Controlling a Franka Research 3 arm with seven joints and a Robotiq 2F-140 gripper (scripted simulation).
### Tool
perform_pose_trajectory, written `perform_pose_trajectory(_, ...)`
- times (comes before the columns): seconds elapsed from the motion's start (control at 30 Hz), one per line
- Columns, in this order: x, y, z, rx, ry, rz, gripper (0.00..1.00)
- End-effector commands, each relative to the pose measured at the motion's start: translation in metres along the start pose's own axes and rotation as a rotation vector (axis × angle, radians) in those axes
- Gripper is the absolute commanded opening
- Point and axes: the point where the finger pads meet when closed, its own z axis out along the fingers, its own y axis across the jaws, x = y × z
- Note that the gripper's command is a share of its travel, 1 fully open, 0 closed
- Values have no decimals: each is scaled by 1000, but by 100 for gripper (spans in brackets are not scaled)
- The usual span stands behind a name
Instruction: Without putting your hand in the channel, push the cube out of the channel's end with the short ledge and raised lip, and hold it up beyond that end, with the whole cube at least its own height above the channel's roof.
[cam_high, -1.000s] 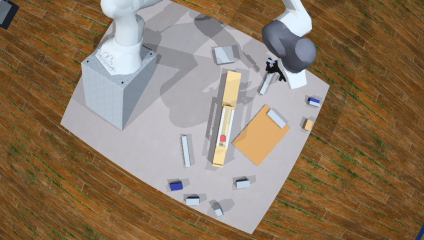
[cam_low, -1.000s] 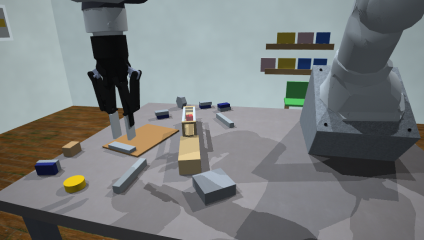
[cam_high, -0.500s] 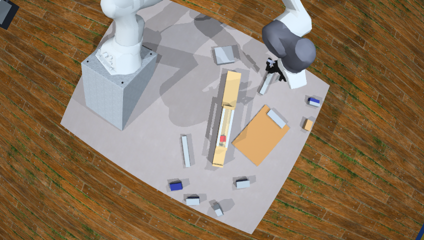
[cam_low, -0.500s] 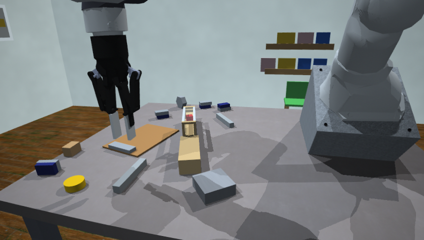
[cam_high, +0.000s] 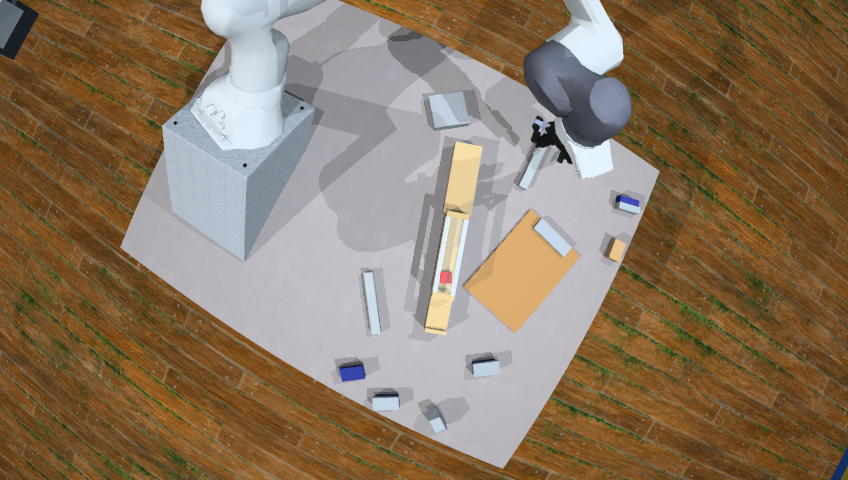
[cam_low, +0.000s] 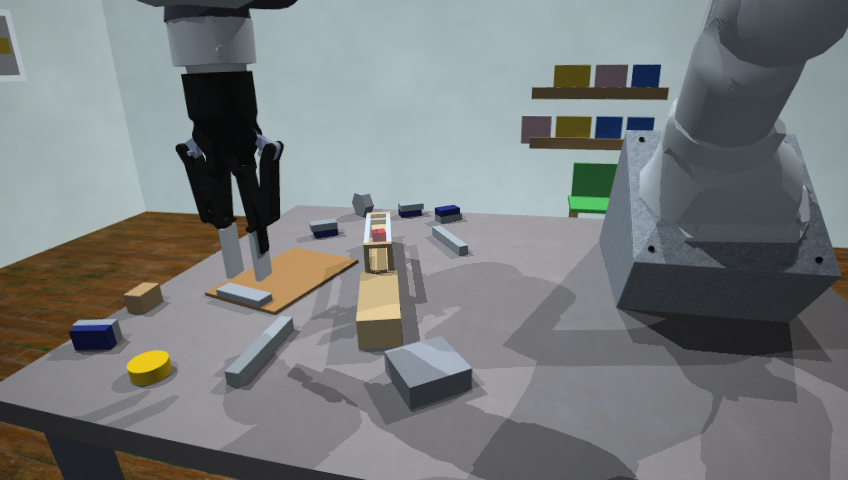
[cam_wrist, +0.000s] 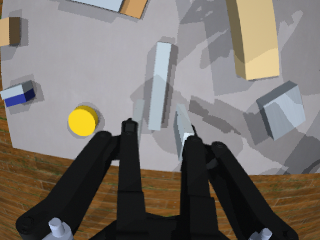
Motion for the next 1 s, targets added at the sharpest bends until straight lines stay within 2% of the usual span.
perform_pose_trajectory(0.0, 0, 1, 10, 0, -2, -5, 23)
perform_pose_trajectory(0.37, 0, 0, 78, 0, -2, -5, 23)
perform_pose_trajectory(0.97, 0, 0, 99, 0, -2, -5, 23)
